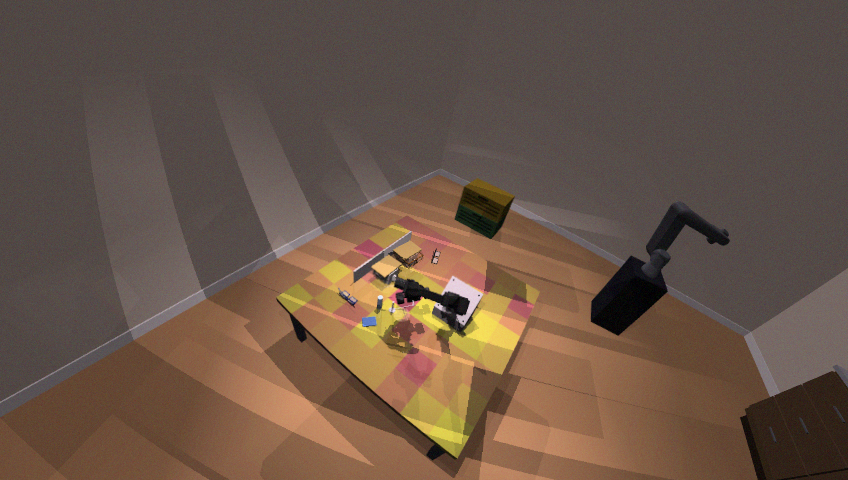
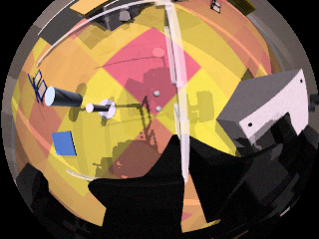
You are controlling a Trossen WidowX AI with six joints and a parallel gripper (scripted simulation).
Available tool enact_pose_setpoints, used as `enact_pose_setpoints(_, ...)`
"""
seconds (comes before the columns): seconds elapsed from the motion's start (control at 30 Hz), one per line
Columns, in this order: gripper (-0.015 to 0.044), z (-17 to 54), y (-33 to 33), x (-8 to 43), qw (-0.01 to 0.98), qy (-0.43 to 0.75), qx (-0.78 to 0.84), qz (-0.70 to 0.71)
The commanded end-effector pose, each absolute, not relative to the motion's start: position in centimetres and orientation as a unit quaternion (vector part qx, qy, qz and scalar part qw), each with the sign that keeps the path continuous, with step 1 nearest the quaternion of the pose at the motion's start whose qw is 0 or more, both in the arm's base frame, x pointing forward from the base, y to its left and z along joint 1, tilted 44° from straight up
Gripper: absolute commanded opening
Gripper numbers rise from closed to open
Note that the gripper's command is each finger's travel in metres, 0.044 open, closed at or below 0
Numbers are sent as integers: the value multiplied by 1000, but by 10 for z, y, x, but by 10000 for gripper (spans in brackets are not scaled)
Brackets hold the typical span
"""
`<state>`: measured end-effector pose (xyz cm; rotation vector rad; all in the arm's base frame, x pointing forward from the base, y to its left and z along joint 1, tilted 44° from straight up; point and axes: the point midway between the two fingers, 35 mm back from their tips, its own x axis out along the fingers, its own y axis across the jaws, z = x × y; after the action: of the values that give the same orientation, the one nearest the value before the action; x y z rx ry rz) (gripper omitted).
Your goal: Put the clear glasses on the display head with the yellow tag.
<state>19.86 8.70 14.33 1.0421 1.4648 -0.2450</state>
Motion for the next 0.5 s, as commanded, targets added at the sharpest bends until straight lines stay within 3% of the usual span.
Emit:
enact_pose_setpoints(0.0,0,152,88,197,610,617,478,-135)
enact_pose_setpoints(0.47,0,173,92,182,549,542,588,-243)
